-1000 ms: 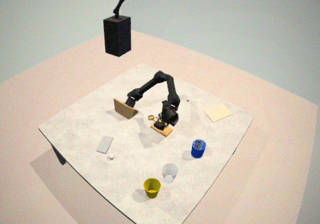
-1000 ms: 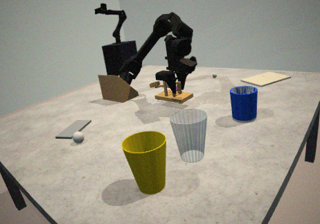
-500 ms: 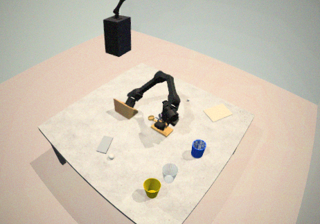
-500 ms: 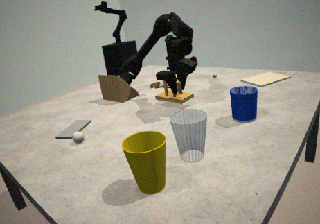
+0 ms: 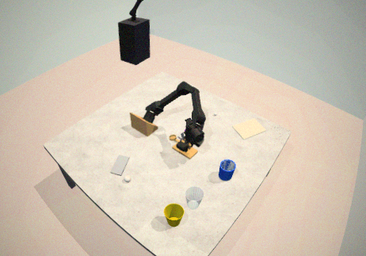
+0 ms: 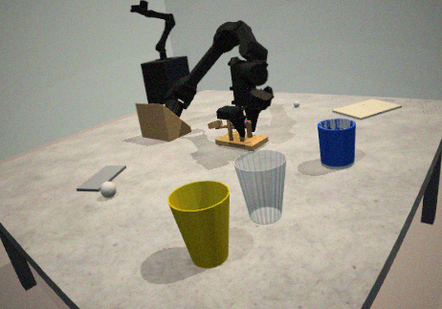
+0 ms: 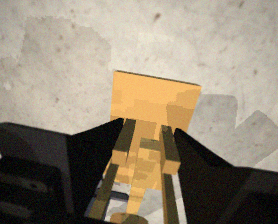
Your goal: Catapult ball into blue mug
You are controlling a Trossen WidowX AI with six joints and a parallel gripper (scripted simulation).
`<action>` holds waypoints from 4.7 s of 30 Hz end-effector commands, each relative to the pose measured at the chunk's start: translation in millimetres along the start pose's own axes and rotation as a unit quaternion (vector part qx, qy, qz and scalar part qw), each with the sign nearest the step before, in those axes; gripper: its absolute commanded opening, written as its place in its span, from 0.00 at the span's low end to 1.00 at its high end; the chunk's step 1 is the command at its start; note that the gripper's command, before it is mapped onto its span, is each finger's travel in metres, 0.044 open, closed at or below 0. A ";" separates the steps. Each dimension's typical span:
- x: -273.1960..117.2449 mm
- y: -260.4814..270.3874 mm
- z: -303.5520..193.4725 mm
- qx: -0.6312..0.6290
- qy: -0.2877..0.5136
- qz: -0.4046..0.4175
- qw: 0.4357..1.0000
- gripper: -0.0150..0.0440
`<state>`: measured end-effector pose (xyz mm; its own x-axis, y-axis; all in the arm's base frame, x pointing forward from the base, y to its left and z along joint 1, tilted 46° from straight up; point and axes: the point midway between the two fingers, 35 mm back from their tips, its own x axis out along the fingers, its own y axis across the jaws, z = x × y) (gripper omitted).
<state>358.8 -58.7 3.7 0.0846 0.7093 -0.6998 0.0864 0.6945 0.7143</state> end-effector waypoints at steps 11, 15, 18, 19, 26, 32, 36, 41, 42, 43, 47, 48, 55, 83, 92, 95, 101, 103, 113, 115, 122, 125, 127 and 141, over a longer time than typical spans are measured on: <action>4.8 0.2 -0.3 0.000 0.000 0.000 1.000 0.34; 4.8 0.2 -0.3 0.000 0.000 0.000 1.000 0.52; 4.8 0.2 -0.3 0.000 0.000 0.000 1.000 0.65; 4.8 0.2 -0.3 0.000 0.000 0.000 1.000 0.70; -15.6 -1.2 2.4 0.001 0.000 -0.001 1.000 1.00; -92.3 -1.1 -1.1 0.002 0.001 -0.001 1.000 1.00; -80.8 -1.7 2.0 0.003 -0.006 -0.001 1.000 1.00; -87.7 -1.4 -1.9 0.004 -0.004 0.001 1.000 1.00; -89.7 -1.3 -3.0 0.005 -0.003 0.001 1.000 1.00; -87.8 -1.3 -2.8 0.005 -0.003 0.001 1.000 1.00; -50.4 -0.8 -1.4 0.004 -0.003 0.002 1.000 1.00; -44.7 -0.5 -1.6 0.004 -0.003 0.002 1.000 1.00; -40.7 -0.5 -1.6 0.004 -0.003 0.002 1.000 1.00; 4.7 -0.4 -1.7 0.004 -0.004 0.003 1.000 1.00; 6.9 -0.8 -1.5 0.002 -0.003 0.000 1.000 0.87; 6.9 -0.8 -1.5 0.002 -0.003 0.000 1.000 0.73; 6.9 -0.8 -1.5 0.002 -0.003 0.000 1.000 0.50; 6.9 -0.8 -1.5 0.002 -0.003 0.000 1.000 0.48; -42.9 -1.1 -2.0 0.002 -0.003 0.000 1.000 0.25; -41.4 -1.1 -1.1 0.003 -0.003 0.001 1.000 0.25; -32.7 -1.3 -0.4 0.003 -0.003 0.001 1.000 0.25; -27.8 -1.3 -0.2 0.004 -0.003 0.001 1.000 0.25; -24.5 -1.3 0.0 0.004 -0.003 0.001 1.000 0.25; -1.6 -1.0 0.1 0.004 -0.004 0.002 1.000 0.25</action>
<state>358.4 -62.2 7.0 0.0845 0.7090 -0.7002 0.0868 0.6948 0.7140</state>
